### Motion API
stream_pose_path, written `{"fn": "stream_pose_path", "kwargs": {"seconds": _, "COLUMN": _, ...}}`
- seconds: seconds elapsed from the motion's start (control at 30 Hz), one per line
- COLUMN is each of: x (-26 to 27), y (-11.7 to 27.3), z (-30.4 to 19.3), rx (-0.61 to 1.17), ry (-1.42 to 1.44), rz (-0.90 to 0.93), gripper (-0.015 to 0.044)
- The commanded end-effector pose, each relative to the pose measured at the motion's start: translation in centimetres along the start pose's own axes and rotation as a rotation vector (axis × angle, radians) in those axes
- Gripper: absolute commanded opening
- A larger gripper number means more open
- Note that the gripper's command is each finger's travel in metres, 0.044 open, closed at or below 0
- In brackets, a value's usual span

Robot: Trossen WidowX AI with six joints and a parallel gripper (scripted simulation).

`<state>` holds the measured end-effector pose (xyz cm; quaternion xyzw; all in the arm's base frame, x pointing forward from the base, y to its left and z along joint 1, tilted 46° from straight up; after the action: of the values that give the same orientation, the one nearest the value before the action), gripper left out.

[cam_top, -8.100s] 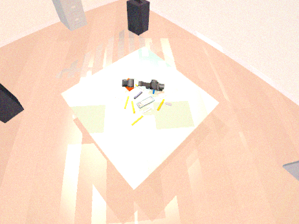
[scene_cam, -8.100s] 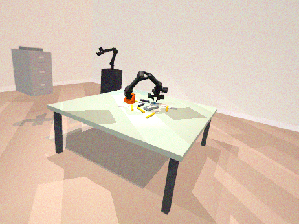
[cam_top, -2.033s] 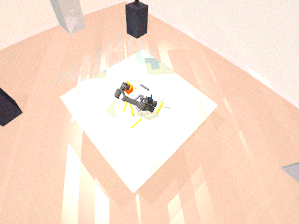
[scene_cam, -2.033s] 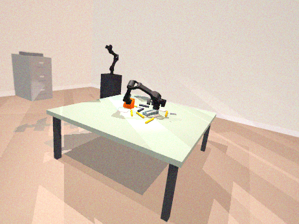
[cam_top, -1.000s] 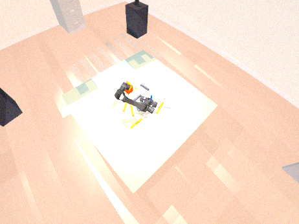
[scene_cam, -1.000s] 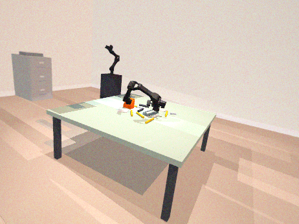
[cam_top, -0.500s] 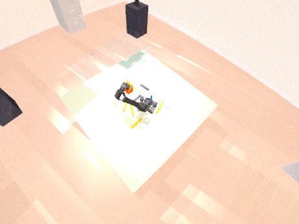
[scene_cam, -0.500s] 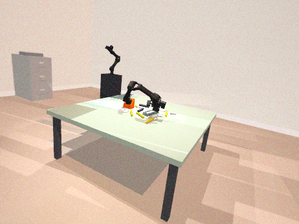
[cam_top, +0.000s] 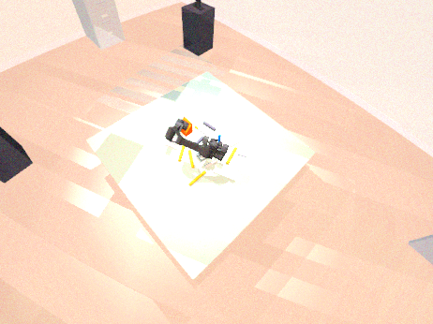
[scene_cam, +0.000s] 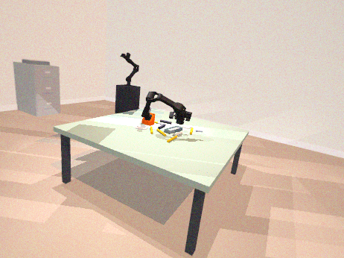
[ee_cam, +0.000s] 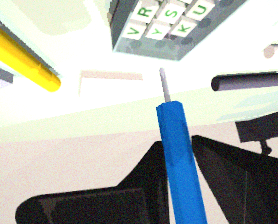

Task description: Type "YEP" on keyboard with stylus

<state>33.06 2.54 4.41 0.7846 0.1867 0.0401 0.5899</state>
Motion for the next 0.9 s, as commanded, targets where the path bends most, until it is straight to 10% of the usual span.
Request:
{"fn": "stream_pose_path", "kwargs": {"seconds": 0.0, "x": 0.0, "y": 0.0, "z": 0.0, "rx": 0.000, "ry": 0.000, "rz": 0.000, "gripper": 0.0084}}
{"fn": "stream_pose_path", "kwargs": {"seconds": 0.87, "x": -5.8, "y": 10.3, "z": 4.3, "rx": 0.000, "ry": -0.011, "rz": 0.000, "gripper": 0.0000}}
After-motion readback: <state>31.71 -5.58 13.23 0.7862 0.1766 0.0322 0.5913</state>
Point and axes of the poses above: the point midway between the two fingers, 35 mm back from their tips, its own y axis back along the fingers, its own x axis across the jaws, z = x × y, the point moved 4 cm from there along y, back along the fingers, and after that the axes turned 13 degrees about y, right-handed, at the moved point
